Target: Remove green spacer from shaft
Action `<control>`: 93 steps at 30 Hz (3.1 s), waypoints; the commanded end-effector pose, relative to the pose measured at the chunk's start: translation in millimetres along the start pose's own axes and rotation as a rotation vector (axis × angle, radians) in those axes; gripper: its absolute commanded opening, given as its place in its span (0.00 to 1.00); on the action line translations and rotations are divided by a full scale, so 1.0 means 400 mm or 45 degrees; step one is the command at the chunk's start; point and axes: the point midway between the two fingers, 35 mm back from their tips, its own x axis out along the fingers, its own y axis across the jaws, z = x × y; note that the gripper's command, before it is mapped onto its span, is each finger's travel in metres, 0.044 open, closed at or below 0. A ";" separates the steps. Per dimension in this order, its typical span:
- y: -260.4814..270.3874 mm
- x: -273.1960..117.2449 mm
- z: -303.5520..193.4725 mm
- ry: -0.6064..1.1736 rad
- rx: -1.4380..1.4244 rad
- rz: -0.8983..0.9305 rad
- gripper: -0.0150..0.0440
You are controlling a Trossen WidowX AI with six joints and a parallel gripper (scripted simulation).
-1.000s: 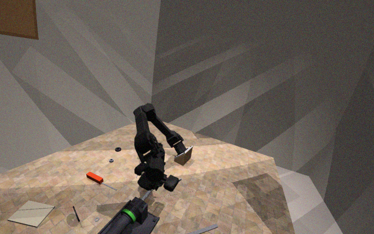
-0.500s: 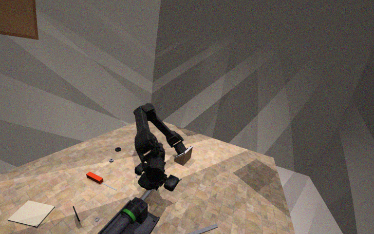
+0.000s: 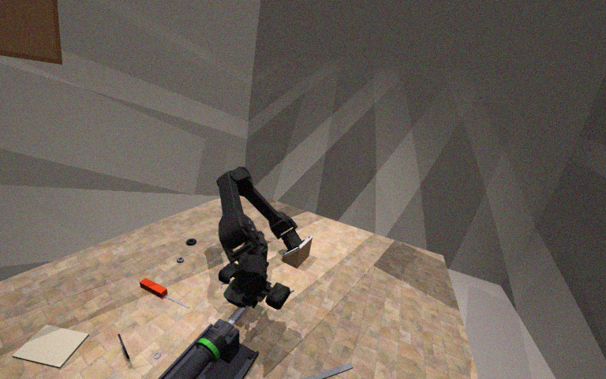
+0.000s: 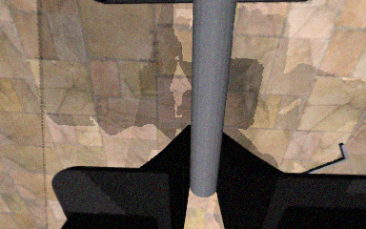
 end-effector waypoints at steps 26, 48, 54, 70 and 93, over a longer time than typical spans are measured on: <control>0.000 0.000 -0.005 0.001 -0.001 -0.001 0.25; 0.000 -0.001 0.008 0.008 0.001 -0.001 0.25; 0.000 -0.002 0.013 0.008 0.001 -0.001 0.25; -0.001 -0.002 0.027 0.008 0.002 -0.001 0.25; -0.001 -0.002 0.046 0.008 0.002 -0.001 0.25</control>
